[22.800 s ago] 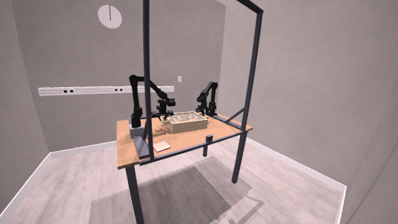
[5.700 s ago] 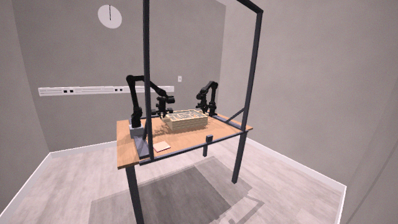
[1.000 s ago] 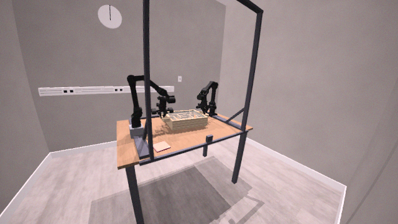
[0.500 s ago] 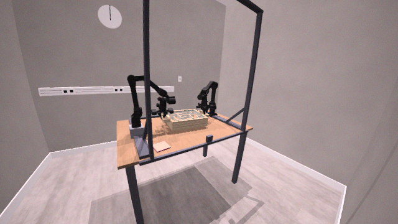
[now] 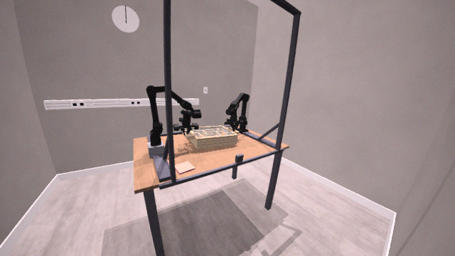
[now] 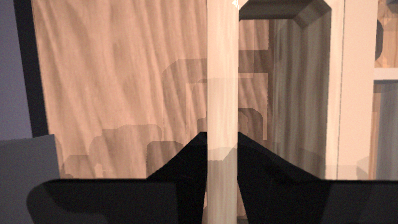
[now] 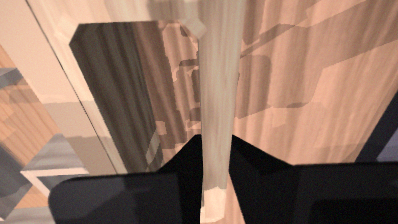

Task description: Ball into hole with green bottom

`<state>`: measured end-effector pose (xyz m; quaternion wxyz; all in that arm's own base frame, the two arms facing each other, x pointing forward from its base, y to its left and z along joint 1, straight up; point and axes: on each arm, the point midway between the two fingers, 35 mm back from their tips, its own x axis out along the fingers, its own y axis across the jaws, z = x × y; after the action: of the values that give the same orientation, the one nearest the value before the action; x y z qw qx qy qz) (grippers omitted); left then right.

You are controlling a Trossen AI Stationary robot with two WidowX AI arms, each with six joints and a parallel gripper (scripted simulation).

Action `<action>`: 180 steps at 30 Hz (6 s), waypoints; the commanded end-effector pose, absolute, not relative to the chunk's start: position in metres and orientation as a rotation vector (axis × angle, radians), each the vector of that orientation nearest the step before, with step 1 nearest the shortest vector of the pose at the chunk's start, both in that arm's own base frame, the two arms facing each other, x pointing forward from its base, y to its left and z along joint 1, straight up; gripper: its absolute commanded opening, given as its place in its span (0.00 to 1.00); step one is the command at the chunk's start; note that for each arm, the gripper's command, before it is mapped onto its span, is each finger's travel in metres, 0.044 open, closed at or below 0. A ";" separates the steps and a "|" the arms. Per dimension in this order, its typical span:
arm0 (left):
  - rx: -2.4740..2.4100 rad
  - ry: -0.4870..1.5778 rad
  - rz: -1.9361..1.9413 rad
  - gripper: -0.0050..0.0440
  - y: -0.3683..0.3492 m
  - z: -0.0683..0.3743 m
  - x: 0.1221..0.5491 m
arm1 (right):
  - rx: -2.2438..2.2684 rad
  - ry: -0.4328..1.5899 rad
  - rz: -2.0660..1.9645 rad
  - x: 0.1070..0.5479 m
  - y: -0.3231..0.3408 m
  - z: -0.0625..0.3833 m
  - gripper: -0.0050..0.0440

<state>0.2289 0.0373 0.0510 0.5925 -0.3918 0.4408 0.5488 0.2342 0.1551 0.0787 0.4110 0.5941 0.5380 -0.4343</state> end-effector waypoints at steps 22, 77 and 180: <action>-0.952 0.969 1.241 0.45 0.041 0.043 0.237 | 1.529 1.389 -1.048 0.238 0.161 0.082 0.00; -0.956 0.970 1.239 0.45 0.022 0.097 0.233 | 1.507 1.396 -1.090 0.233 0.157 0.071 0.45; 0.004 -0.055 -0.007 0.45 -0.001 0.323 0.315 | 0.000 -0.044 -0.005 0.316 -0.002 0.318 0.45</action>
<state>0.3156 0.0002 0.3213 0.9997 -0.0017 -0.0234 -0.0017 0.3154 0.0000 0.3215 0.9997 0.0011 -0.0245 0.0021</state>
